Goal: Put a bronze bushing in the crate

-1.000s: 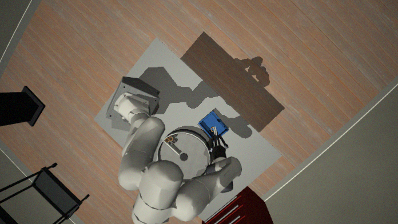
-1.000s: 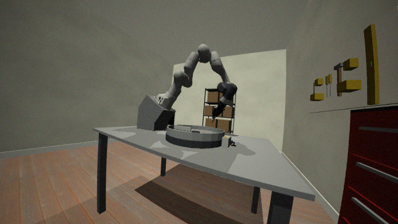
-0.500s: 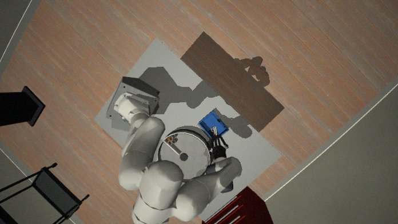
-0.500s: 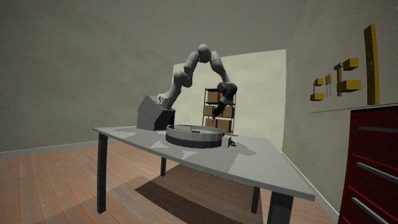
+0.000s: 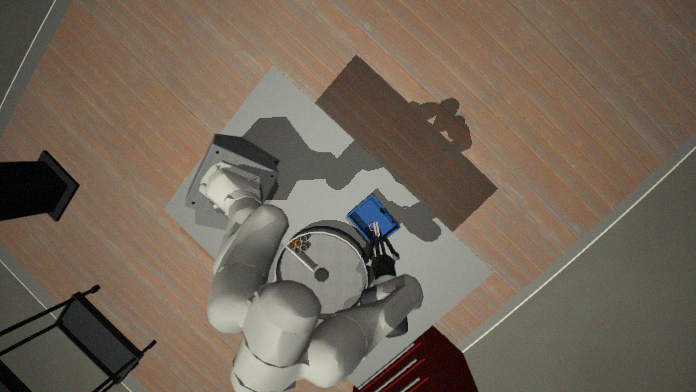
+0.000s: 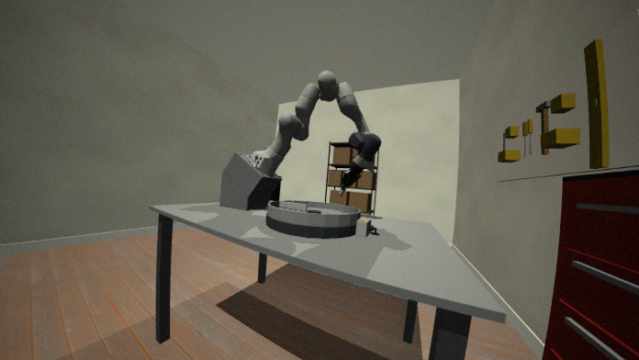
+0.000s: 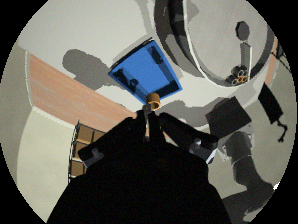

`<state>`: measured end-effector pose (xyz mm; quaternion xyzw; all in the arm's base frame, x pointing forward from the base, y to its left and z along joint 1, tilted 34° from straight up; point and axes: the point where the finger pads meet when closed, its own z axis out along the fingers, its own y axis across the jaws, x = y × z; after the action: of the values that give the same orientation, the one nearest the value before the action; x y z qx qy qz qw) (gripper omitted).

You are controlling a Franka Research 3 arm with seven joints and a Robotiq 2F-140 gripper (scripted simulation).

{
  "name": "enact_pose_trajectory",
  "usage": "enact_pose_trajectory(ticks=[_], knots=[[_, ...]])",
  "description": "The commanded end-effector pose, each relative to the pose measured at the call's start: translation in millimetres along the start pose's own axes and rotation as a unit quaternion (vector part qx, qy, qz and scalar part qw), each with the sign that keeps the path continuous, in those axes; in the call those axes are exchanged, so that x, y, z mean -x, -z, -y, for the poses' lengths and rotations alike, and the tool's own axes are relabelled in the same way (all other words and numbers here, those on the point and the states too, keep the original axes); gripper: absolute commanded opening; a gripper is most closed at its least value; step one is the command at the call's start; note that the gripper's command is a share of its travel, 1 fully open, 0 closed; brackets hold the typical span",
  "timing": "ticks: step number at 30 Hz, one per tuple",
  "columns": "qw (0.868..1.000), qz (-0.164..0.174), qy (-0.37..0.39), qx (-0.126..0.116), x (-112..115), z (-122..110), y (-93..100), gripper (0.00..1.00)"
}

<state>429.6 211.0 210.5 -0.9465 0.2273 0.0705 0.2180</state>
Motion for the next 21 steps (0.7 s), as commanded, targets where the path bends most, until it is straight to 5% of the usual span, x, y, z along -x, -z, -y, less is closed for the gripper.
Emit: enact_pose_trajectory(ticks=[1,12,21], knots=[[1.000,0.001,-0.003,-0.001,0.1,0.8,-0.6,0.00],[1.000,0.001,-0.003,-0.001,-1.1,0.9,-2.1,0.00],[1.000,0.001,-0.003,-0.001,-24.7,1.4,-30.9,0.00]])
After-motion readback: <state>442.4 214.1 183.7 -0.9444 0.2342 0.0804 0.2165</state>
